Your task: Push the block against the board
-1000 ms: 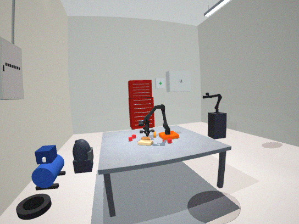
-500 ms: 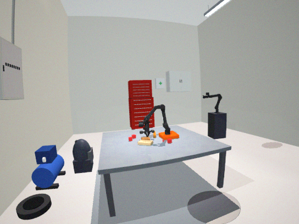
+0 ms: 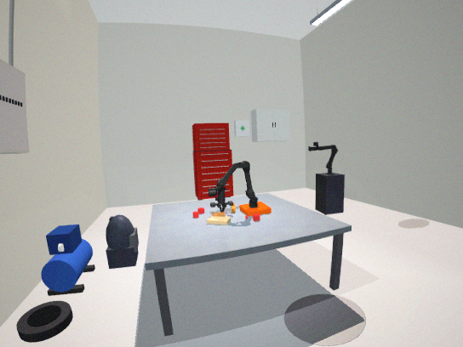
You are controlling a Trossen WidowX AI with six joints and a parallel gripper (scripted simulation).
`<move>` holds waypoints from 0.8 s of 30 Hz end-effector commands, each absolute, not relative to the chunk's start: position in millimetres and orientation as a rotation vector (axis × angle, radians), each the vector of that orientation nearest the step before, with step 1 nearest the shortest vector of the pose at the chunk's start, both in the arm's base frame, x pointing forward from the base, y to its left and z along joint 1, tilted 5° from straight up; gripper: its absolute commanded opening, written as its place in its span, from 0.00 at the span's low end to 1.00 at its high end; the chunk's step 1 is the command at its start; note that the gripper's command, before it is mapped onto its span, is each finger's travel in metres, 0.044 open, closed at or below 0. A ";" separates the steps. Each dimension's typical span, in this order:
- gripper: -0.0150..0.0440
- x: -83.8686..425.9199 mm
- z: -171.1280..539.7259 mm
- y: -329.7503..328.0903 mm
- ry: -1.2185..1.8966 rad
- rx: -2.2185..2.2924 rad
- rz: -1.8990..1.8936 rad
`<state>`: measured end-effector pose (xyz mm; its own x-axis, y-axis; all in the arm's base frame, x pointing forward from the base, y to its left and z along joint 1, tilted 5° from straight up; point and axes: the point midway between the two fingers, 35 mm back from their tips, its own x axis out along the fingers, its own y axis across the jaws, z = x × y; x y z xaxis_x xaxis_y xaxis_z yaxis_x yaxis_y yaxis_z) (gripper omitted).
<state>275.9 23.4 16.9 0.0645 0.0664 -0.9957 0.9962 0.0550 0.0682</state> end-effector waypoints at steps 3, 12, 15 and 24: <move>0.25 276.7 17.9 37.1 1.241 1.245 -1.078; 0.25 278.5 19.3 51.5 1.242 1.246 -1.077; 0.25 279.3 19.7 56.2 1.242 1.246 -1.077; 0.25 282.1 21.2 70.1 1.243 1.248 -1.076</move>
